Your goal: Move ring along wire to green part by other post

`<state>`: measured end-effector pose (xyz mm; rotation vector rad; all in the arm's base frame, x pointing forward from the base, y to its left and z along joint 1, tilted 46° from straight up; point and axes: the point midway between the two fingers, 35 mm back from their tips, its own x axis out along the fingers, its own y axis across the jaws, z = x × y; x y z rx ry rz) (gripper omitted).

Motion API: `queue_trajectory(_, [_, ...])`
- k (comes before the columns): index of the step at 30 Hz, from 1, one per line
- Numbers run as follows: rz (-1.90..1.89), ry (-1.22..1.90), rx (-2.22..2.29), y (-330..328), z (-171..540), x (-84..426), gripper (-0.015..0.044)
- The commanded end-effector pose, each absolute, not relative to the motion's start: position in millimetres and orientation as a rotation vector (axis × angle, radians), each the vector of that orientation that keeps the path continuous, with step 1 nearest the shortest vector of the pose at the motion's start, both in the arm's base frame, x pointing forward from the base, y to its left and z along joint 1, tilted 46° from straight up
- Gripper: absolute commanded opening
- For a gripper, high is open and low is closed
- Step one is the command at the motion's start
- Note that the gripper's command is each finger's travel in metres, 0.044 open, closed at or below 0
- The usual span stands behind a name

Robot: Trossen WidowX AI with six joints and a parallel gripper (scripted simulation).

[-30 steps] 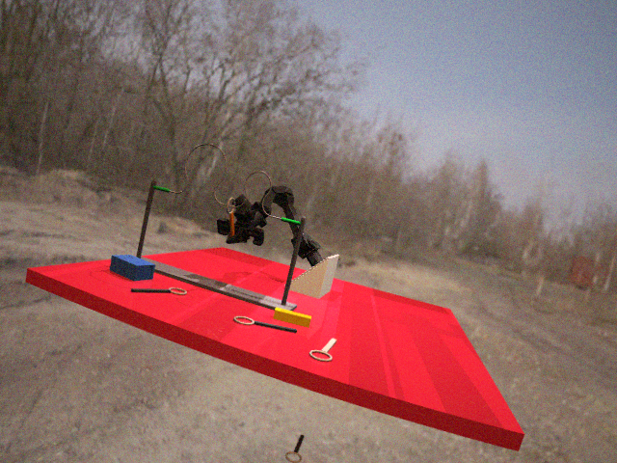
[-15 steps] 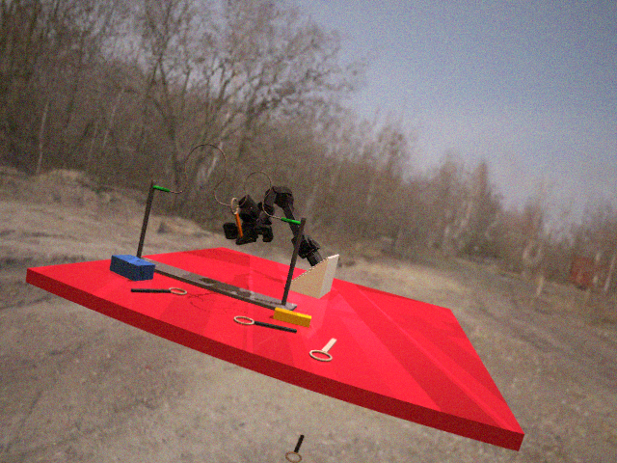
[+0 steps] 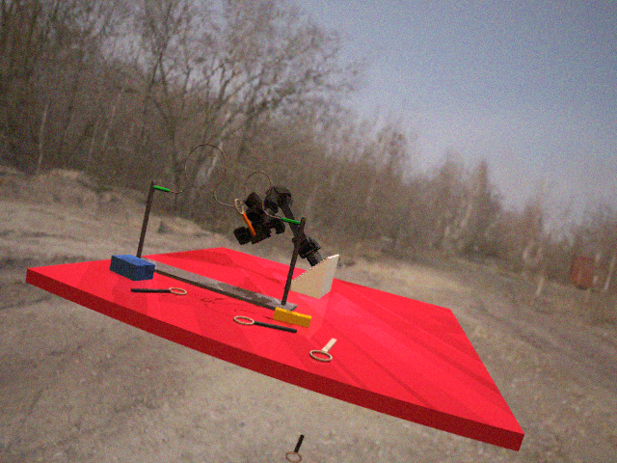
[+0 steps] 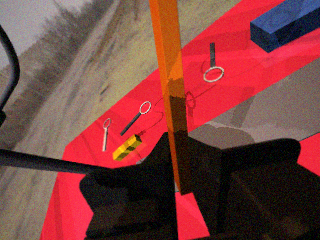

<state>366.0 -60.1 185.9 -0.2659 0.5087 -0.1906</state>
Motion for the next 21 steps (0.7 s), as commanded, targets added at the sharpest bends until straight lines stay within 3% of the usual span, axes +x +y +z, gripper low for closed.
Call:
queue_trajectory(1, [-0.162,0.514,-0.162,-44.2,183.8,365.9,-0.0150])
queue_trajectory(21, [-0.034,0.538,0.328,29.9,192.3,366.6,-0.0150])
